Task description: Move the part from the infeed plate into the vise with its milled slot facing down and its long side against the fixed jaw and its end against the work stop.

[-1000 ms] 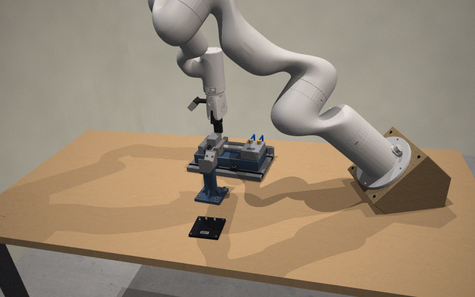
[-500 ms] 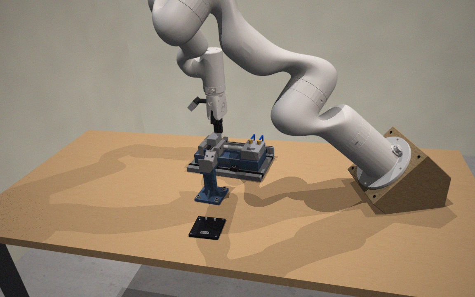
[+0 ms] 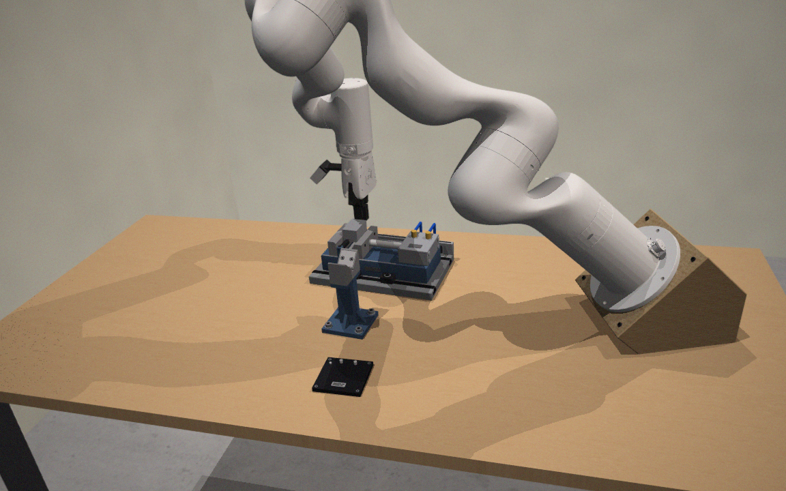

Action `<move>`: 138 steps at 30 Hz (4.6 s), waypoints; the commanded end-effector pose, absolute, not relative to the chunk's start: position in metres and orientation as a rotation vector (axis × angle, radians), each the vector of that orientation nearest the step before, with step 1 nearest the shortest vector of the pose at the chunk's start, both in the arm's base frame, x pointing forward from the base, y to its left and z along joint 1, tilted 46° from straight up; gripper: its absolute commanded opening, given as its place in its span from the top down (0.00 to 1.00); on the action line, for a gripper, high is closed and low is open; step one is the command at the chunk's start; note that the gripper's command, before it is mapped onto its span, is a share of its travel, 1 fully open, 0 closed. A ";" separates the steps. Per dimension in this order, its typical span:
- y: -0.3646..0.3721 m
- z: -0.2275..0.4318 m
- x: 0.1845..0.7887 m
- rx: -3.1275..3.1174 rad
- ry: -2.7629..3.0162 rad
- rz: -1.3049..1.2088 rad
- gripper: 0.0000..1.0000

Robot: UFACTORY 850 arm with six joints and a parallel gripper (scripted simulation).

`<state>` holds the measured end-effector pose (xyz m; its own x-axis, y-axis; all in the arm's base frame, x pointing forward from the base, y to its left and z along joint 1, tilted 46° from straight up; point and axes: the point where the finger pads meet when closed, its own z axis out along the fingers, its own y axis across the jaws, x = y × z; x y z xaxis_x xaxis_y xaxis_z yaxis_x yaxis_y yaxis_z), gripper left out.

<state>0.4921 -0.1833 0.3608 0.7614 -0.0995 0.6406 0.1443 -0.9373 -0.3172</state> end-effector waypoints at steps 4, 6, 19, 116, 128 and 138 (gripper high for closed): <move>-0.183 0.362 0.492 -2.610 -0.034 -0.979 1.00; -0.183 0.362 0.492 -2.610 -0.034 -0.979 1.00; -0.182 0.362 0.492 -2.610 -0.034 -0.979 1.00; -0.161 0.369 0.489 -2.610 -0.034 -0.979 1.00; -0.159 0.370 0.488 -2.610 -0.034 -0.979 1.00; -0.157 0.370 0.488 -2.610 -0.034 -0.979 1.00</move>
<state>0.4881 -0.1579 0.3694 0.7614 -0.0996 0.6406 0.1434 -0.9377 -0.3164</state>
